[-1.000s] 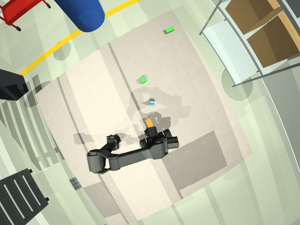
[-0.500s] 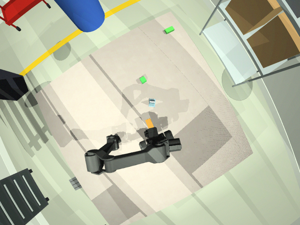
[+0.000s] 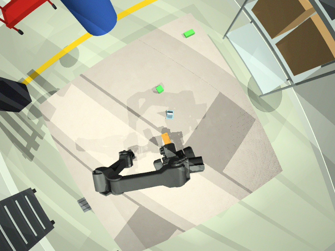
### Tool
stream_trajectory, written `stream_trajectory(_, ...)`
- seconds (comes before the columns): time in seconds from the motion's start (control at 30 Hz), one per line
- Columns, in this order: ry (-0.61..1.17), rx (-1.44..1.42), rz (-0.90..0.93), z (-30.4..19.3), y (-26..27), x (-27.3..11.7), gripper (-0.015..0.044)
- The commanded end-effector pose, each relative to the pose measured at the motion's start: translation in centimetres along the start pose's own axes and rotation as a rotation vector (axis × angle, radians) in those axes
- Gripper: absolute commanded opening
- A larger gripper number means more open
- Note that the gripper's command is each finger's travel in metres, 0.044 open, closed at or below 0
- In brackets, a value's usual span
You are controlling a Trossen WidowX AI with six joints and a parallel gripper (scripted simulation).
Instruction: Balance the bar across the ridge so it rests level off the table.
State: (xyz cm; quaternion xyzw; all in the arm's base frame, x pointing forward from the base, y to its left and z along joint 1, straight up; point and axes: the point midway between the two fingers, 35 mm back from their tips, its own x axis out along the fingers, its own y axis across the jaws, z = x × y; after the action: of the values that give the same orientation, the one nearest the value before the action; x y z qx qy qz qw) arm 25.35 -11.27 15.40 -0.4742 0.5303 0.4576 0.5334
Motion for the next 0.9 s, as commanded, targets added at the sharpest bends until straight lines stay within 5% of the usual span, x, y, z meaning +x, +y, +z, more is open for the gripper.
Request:
stream_trajectory(0.0,-0.004,-0.004,-0.008,0.1,0.0,-0.9,0.0)
stream_trajectory(0.87,-0.013,0.227,-0.011,7.5,-4.5,-1.4,0.0)
